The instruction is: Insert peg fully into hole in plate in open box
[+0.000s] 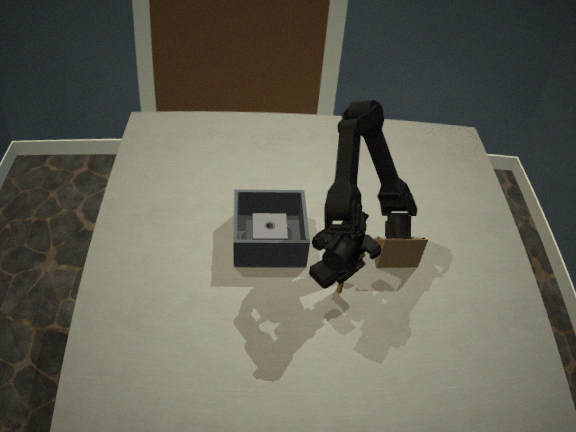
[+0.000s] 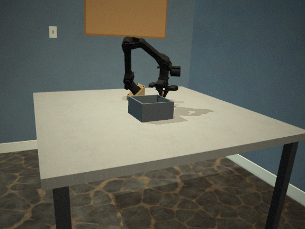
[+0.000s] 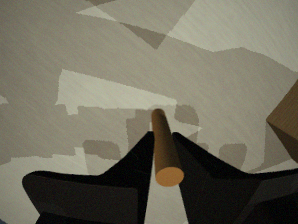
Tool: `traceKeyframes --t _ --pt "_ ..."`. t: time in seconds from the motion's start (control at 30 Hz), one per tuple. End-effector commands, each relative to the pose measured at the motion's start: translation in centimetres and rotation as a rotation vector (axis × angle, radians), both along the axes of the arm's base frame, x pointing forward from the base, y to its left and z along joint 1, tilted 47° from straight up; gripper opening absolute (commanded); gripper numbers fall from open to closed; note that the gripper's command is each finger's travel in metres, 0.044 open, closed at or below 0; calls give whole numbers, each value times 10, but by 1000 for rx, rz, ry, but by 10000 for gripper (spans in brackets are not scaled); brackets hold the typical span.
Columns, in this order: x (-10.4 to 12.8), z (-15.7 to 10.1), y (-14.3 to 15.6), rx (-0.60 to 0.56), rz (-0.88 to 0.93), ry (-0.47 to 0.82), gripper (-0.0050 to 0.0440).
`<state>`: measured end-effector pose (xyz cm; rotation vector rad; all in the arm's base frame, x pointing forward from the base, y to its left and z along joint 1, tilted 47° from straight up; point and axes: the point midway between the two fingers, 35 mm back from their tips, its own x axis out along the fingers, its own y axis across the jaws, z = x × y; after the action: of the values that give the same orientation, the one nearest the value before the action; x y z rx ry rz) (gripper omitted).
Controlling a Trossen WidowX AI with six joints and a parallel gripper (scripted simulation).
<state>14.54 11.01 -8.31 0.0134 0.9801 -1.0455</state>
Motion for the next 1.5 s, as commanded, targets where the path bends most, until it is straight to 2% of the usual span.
traceKeyframes --t 0.0,0.8,0.93,1.47 --pt "1 4 8 4 1 -3 0" --pt "-6 50 61 5 2 -3 0" --pt "-5 46 55 -10 5 1 0" --pt "24 73 58 6 17 12 0"
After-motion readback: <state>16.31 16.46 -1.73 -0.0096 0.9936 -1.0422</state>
